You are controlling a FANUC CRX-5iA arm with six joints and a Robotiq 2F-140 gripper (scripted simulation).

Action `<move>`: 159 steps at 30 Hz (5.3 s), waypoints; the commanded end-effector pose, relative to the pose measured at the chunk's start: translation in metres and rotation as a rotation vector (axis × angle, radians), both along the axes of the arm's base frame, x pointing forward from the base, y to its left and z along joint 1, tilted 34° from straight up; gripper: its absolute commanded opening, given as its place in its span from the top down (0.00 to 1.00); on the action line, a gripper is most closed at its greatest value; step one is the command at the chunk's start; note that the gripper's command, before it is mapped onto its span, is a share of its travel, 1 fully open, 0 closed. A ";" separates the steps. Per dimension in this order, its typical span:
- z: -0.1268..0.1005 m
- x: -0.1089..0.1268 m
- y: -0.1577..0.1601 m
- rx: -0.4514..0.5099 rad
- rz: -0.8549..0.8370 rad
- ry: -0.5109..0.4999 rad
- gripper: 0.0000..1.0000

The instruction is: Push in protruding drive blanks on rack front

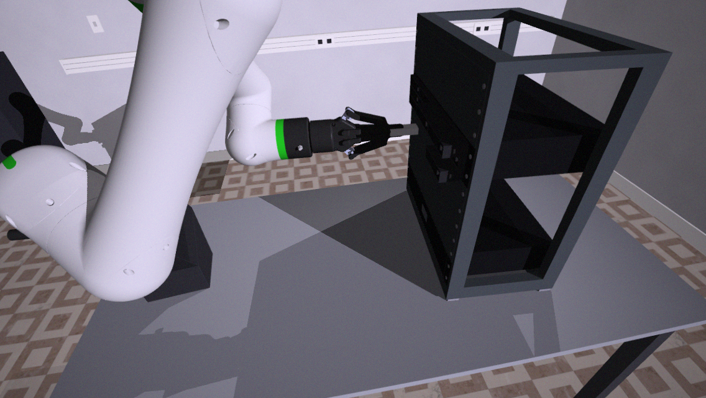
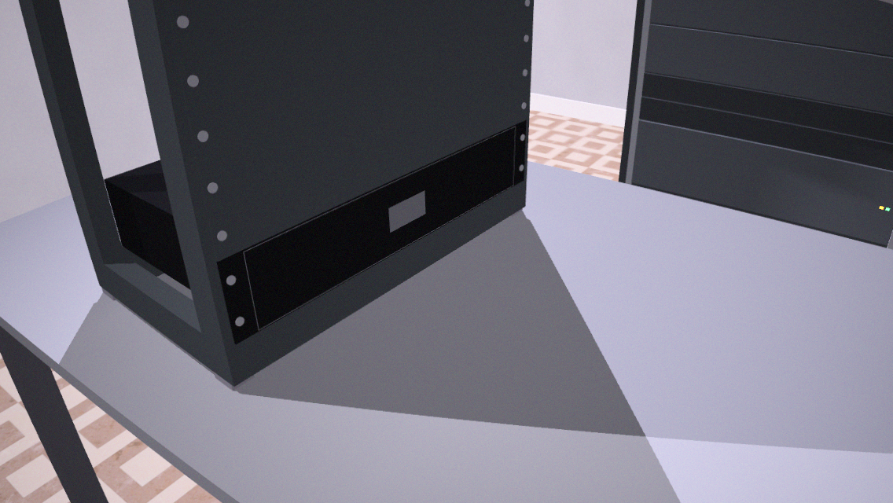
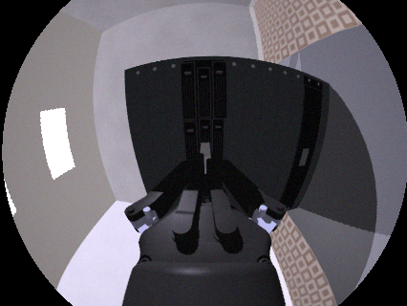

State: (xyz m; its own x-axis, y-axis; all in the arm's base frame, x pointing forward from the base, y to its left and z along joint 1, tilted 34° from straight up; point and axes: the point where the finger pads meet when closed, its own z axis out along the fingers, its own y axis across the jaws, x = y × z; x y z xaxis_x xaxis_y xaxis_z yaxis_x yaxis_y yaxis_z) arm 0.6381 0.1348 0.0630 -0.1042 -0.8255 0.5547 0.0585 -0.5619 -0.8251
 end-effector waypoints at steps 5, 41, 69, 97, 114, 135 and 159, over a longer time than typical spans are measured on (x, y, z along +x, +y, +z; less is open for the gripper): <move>0.001 0.000 0.001 0.001 0.001 -0.001 0.90; 0.002 0.010 0.000 0.001 0.001 -0.001 0.90; 0.004 0.027 -0.001 0.001 0.001 -0.001 0.90; 0.004 0.033 -0.001 0.001 0.001 -0.001 0.90; 0.005 0.036 -0.001 0.001 0.001 -0.001 0.90; 0.005 0.039 -0.001 0.001 0.001 -0.001 0.90; 0.006 0.043 -0.002 0.001 0.001 -0.001 0.90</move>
